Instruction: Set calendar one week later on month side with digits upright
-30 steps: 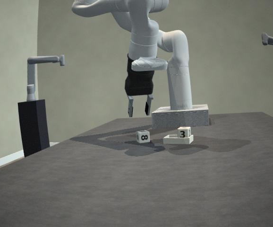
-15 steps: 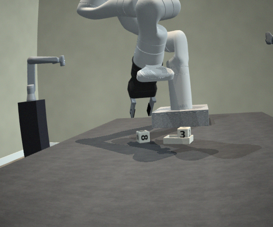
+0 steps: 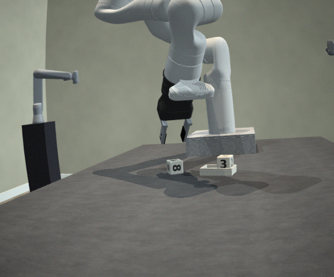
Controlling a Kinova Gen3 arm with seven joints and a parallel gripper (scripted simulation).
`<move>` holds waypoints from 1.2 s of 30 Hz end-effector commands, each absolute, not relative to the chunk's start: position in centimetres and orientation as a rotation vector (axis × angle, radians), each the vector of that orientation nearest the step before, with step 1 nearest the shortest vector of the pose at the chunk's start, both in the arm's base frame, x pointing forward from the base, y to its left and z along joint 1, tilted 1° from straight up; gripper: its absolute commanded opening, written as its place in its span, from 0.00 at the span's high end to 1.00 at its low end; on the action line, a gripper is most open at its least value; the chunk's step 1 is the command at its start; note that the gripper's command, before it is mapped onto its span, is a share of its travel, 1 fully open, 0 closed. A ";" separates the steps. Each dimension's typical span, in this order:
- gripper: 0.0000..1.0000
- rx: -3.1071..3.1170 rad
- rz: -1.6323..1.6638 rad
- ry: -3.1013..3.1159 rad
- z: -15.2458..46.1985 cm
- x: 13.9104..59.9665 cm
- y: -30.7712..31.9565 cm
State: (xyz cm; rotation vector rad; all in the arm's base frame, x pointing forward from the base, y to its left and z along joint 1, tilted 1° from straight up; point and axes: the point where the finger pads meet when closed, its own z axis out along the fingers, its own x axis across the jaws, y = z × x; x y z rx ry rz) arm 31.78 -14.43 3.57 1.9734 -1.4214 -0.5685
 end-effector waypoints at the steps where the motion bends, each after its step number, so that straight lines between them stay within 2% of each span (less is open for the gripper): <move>1: 0.10 1.974 -0.567 -1.422 3.6 31.8 -14.4; 36: 0.10 1.974 -0.567 -1.422 -0.6 31.8 -14.5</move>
